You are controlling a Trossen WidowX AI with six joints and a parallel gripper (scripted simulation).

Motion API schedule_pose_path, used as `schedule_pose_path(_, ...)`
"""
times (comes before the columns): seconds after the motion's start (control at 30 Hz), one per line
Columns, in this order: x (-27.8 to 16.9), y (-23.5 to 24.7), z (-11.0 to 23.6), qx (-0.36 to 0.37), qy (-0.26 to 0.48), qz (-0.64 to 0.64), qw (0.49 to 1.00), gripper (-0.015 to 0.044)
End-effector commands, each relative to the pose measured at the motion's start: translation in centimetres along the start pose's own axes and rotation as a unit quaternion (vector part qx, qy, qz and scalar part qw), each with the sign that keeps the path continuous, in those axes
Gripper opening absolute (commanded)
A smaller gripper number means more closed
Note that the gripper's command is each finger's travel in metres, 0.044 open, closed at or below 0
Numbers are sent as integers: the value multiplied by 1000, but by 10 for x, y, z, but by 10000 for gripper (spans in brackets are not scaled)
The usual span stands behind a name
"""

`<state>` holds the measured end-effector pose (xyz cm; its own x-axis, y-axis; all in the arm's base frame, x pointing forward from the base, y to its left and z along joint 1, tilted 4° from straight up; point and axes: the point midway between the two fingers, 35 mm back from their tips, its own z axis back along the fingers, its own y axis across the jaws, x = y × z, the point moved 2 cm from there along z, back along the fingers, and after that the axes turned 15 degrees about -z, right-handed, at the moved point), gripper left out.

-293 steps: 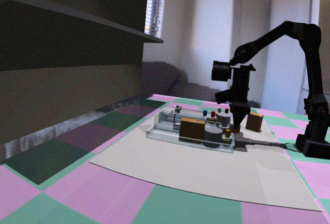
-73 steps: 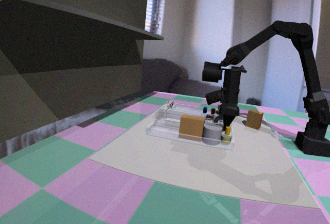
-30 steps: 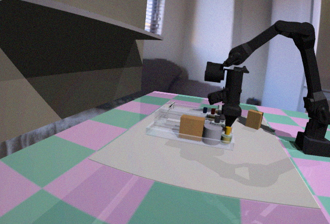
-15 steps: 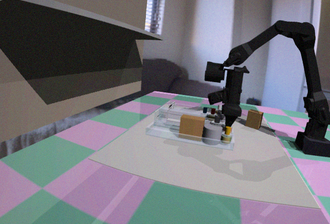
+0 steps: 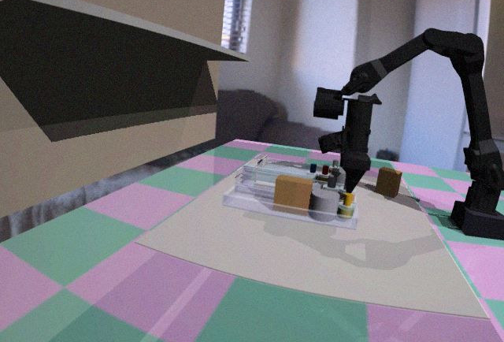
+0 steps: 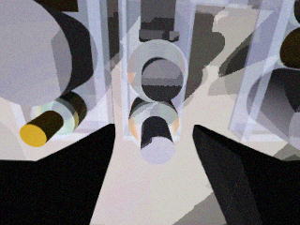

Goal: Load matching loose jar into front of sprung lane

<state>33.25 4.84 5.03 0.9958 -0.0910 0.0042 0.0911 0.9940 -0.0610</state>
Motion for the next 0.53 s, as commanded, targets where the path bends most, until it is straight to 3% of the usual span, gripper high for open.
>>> schedule_pose_path(0.0, 1, 0, 5, 1, -3, 0, 1000, 289)
schedule_pose_path(0.5, -39, -11, 7, 1, -1, 0, 1000, 289)
